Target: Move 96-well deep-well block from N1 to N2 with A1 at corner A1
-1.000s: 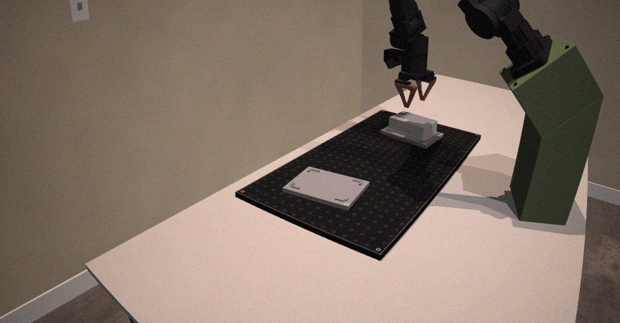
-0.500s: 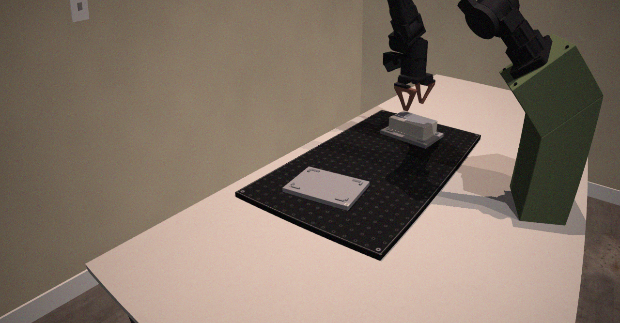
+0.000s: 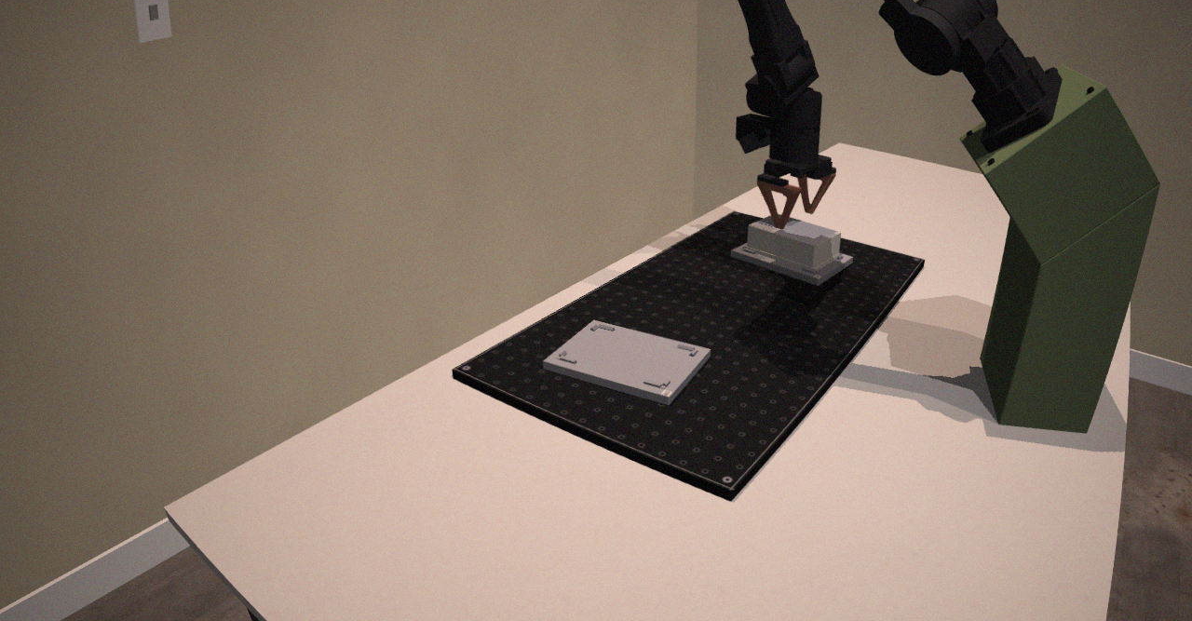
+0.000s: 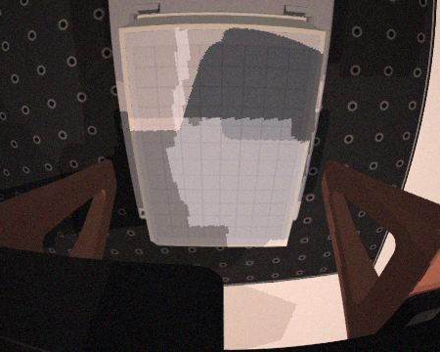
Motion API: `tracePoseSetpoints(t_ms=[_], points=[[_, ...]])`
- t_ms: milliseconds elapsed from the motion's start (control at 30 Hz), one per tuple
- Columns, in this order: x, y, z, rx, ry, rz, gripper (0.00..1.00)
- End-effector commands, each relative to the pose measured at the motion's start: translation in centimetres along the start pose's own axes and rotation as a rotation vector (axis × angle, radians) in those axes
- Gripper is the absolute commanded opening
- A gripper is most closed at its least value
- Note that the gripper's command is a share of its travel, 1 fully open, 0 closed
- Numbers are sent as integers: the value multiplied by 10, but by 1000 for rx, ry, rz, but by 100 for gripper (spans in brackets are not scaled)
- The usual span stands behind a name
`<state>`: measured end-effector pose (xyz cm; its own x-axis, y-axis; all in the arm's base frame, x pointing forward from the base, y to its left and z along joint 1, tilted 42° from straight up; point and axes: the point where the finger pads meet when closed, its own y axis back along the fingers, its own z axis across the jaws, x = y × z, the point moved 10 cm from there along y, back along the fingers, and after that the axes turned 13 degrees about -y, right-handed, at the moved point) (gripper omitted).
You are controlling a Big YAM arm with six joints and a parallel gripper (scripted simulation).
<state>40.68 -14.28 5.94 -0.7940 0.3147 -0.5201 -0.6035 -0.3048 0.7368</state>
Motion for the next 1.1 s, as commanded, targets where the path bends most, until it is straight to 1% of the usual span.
tracePoseSetpoints(t_ms=[0, 1000, 1067], points=[[-3, -9, 1, -2, -4, -5, 100], [0, -56, 1, -3, -5, -3, 100], [0, -56, 1, -3, -5, -3, 100]])
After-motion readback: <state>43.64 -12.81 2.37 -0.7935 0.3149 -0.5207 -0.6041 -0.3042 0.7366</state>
